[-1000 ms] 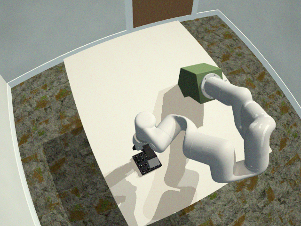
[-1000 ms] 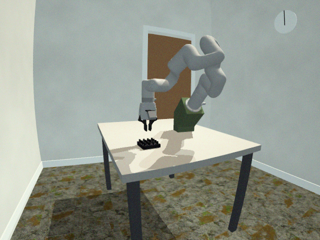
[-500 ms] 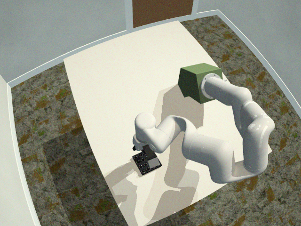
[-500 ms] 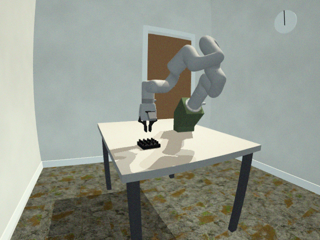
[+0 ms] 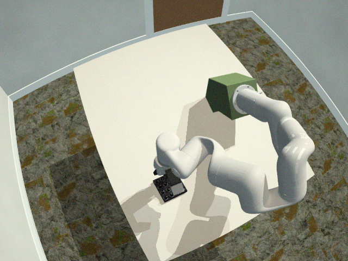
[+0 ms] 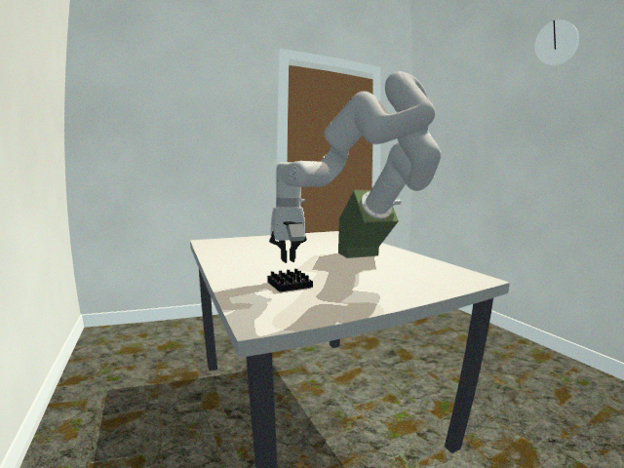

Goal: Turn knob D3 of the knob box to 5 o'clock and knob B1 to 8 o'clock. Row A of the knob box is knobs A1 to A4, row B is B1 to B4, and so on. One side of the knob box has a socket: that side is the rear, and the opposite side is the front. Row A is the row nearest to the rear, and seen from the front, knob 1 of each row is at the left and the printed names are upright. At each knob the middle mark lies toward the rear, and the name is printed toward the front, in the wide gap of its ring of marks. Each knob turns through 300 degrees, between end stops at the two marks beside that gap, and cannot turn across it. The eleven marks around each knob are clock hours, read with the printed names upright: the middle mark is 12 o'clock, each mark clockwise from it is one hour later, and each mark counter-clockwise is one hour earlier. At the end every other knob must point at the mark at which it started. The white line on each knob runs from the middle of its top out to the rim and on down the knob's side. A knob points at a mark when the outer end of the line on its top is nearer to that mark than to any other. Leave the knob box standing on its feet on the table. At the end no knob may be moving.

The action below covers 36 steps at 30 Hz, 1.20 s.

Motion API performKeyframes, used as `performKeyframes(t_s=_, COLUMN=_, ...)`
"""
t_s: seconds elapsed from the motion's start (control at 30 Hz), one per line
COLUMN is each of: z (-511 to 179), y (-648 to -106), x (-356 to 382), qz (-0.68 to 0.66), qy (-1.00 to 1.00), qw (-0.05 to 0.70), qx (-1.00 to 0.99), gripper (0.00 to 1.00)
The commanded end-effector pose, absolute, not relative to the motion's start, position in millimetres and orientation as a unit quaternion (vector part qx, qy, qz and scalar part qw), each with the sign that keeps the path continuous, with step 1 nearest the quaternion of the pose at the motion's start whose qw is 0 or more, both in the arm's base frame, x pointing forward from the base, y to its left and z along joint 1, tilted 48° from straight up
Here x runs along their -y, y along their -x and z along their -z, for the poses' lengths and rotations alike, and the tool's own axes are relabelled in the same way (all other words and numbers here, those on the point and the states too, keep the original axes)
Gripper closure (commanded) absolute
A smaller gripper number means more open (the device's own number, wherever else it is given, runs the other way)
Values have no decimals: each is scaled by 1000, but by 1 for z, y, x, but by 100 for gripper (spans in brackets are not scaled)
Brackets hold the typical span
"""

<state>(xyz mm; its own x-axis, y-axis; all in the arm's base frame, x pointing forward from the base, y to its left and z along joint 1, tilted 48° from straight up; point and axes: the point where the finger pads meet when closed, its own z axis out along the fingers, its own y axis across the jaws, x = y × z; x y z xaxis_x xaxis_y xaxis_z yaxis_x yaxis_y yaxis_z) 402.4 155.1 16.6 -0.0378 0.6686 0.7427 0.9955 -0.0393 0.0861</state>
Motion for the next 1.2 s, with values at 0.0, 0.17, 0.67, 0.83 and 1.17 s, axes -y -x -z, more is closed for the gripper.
performKeyframes(t_s=0.0, z=-13, y=-404, x=-159, qz=322, qy=645, qw=253, qx=645, gripper=81)
performKeyframes(t_s=0.17, z=-9, y=-404, x=-163, qz=322, qy=645, qw=253, qx=645, gripper=81)
performKeyframes(t_s=0.67, z=-2, y=-405, x=-170, qz=322, qy=645, qw=253, qx=645, gripper=81)
performKeyframes(t_s=0.83, z=-2, y=-405, x=-171, qz=322, qy=645, qw=253, qx=645, gripper=81)
performKeyframes(t_s=1.17, z=-2, y=-405, x=-171, qz=322, qy=645, qw=253, qx=645, gripper=81)
